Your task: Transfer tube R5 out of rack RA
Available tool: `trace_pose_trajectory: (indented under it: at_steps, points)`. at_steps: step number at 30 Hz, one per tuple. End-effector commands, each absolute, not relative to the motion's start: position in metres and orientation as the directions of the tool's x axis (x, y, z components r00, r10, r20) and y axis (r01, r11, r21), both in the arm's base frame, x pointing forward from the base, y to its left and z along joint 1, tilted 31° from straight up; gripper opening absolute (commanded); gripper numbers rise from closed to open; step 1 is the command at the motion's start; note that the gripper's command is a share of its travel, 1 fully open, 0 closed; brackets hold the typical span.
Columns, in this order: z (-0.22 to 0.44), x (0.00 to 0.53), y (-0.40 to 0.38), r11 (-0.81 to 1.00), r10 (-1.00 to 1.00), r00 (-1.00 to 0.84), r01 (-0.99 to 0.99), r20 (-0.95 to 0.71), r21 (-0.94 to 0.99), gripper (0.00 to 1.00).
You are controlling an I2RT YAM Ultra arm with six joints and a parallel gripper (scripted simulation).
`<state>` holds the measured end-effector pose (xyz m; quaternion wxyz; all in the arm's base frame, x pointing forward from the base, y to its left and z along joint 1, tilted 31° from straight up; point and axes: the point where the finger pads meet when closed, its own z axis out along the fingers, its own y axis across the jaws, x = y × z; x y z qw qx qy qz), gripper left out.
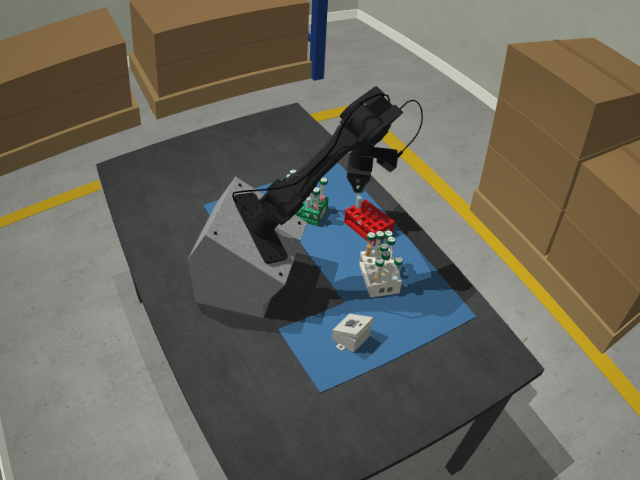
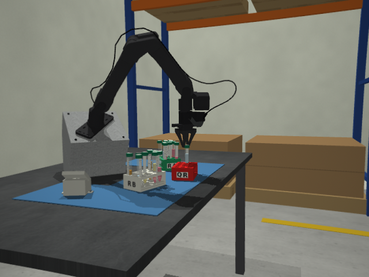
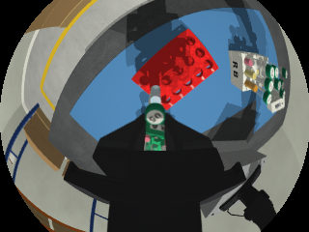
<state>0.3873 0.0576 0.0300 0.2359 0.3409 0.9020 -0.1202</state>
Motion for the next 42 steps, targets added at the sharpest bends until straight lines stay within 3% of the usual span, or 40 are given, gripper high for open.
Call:
trace_pose_trajectory:
  at_steps: [1,4,5,22,42]
  points:
    - [0.032,0.389,0.058,0.742,0.553,-0.655,0.669,-0.515,-0.054,0.24]
    - [0.032,0.389,0.058,0.742,0.553,-0.655,0.669,-0.515,-0.054,0.24]
    - [0.032,0.389,0.058,0.742,0.553,-0.655,0.669,-0.515,-0.054,0.3]
    - [0.032,0.389,0.058,0.742,0.553,-0.655,0.669,-0.515,-0.054,0.3]
    - [0.085,0.374,0.081,0.743,0.555,-0.64,0.668,-0.531,-0.029,0.3]
